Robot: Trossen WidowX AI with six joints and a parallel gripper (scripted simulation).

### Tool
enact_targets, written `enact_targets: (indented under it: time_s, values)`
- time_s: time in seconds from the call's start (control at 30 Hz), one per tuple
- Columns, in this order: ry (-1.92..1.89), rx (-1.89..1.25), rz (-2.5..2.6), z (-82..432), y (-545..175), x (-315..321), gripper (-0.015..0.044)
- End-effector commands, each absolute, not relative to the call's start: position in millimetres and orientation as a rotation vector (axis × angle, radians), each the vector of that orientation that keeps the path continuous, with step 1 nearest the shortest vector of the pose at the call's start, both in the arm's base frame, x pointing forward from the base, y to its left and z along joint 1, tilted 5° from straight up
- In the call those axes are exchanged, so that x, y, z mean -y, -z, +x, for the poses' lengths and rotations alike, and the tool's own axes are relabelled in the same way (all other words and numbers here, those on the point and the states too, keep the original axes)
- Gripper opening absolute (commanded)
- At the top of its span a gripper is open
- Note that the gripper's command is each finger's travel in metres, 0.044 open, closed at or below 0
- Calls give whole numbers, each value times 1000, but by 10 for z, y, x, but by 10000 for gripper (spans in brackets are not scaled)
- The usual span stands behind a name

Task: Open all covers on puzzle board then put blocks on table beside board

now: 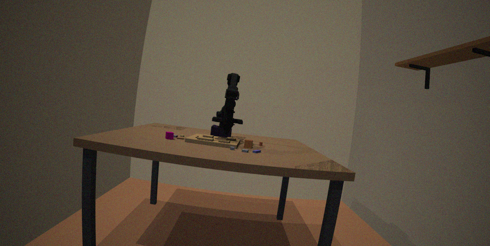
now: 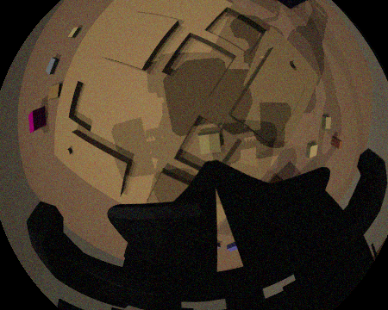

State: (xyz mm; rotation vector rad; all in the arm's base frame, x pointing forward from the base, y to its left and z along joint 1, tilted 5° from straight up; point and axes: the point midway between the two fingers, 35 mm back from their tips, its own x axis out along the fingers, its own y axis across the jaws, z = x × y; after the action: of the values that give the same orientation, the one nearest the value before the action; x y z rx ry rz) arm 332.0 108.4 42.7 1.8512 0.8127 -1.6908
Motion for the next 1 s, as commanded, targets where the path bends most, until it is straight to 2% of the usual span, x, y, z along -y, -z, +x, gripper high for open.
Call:
enact_targets:
  time_s: [0.0,0.97]
  values:
    - [1708,-817,1842,3278,-203,-1113,0]
    - [1708,-817,1842,3290,-53,-1127,0]
